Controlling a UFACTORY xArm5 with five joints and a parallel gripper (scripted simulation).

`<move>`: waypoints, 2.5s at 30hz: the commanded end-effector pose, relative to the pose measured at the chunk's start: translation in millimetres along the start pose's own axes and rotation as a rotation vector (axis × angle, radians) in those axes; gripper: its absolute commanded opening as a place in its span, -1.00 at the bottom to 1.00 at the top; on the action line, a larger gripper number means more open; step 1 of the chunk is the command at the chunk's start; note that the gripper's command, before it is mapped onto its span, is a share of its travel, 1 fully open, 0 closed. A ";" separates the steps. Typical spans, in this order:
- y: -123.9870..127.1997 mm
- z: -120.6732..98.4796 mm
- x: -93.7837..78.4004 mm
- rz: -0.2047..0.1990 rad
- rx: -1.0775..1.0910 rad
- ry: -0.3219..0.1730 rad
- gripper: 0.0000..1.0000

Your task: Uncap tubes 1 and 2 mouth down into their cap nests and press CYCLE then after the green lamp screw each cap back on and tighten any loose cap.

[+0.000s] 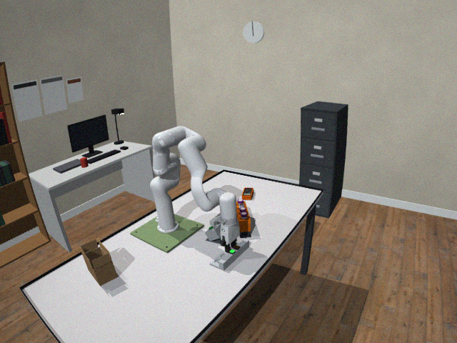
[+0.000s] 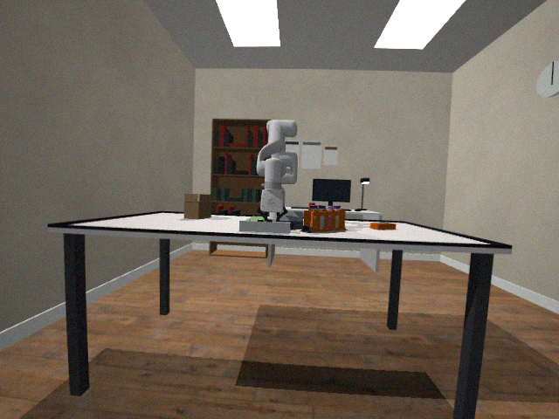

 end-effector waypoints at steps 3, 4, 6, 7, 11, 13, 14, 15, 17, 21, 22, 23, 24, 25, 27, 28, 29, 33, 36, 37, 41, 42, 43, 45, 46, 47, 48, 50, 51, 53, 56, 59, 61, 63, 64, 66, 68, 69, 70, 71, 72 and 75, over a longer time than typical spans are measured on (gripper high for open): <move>0.3 -1.2 0.9 0.007 0.000 -0.005 -1.00; 0.3 -1.2 0.9 0.007 0.000 -0.005 -1.00; 0.3 -1.2 0.9 0.007 0.000 -0.005 -1.00; 0.3 -1.2 0.9 0.007 0.000 -0.005 -1.00; 0.3 -1.2 0.9 0.007 0.000 -0.005 -1.00; 0.3 -1.2 0.9 0.007 0.000 -0.005 -1.00; 0.3 -1.2 0.9 0.007 0.000 -0.005 -1.00; 0.3 -1.2 0.9 0.007 0.000 -0.005 -1.00; 0.4 -1.2 10.9 0.007 0.000 -0.005 -1.00; 0.6 -1.2 31.0 0.007 0.000 -0.005 -1.00; 0.6 -1.2 36.0 0.007 0.000 -0.005 -1.00; 0.7 -1.2 41.0 0.007 0.000 -0.005 -1.00; 0.7 -1.1 46.0 0.007 0.000 -0.005 -1.00; 0.7 -1.1 51.0 0.007 0.000 -0.005 -1.00; 0.8 -1.1 61.1 0.007 0.000 -0.005 -1.00; 0.8 -1.1 66.1 0.007 0.000 -0.005 -1.00; 0.9 -1.1 71.1 0.007 0.000 -0.005 -1.00; 1.0 -1.1 81.1 0.007 0.000 -0.005 -1.00; 1.1 -1.0 96.1 0.007 0.000 -0.005 -1.00; 1.1 -1.0 101.1 0.007 0.000 -0.005 -1.00; 1.3 -0.9 121.2 0.007 0.000 -0.005 -1.00; 1.3 -0.9 126.2 0.007 0.000 -0.005 -1.00; 1.3 -0.9 131.2 0.007 0.000 -0.005 -1.00; 1.4 -0.9 140.7 0.007 0.000 -0.005 -1.00; 1.4 -0.9 140.7 0.007 0.000 -0.005 -1.00; 1.4 -0.9 140.7 0.007 0.000 -0.005 -1.00; 1.4 -0.9 140.7 0.007 0.000 -0.005 -1.00; 1.4 -0.9 140.7 0.007 0.000 -0.005 -1.00; 1.4 -0.9 140.7 0.007 0.000 -0.005 -1.00; 1.4 -0.9 140.7 0.007 0.000 -0.005 -1.00; 16.2 6.9 140.6 0.007 -0.167 -0.006 -1.00; 31.0 14.8 140.4 0.006 -0.311 -0.006 -1.00; 40.4 19.7 140.3 0.006 -0.365 -0.006 -1.00; 47.7 23.6 140.3 0.006 -0.386 -0.006 -1.00; 47.7 23.6 140.3 0.006 -0.386 -0.006 -1.00; 55.1 27.5 140.2 0.006 -0.387 -0.006 -1.00; 67.3 33.9 140.1 0.006 -0.387 -0.006 -1.00; 70.8 35.8 140.1 0.006 -0.387 -0.006 -1.00; 74.8 37.9 140.0 0.006 -0.387 -0.006 -1.00; 79.1 40.2 140.0 0.006 -0.387 -0.006 -1.00; 83.6 42.5 139.9 0.006 -0.387 -0.006 -1.00; 96.8 49.6 139.8 0.005 -0.387 -0.006 -1.00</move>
Point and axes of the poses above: the point where the finger pads meet when closed, its own x axis back along the fingers, its own y axis across the jaws, z = x × y, the point moved 2 cm from there along x, back along the fingers, and after that the axes turned 6 degrees about -x, right-handed, at the moved point
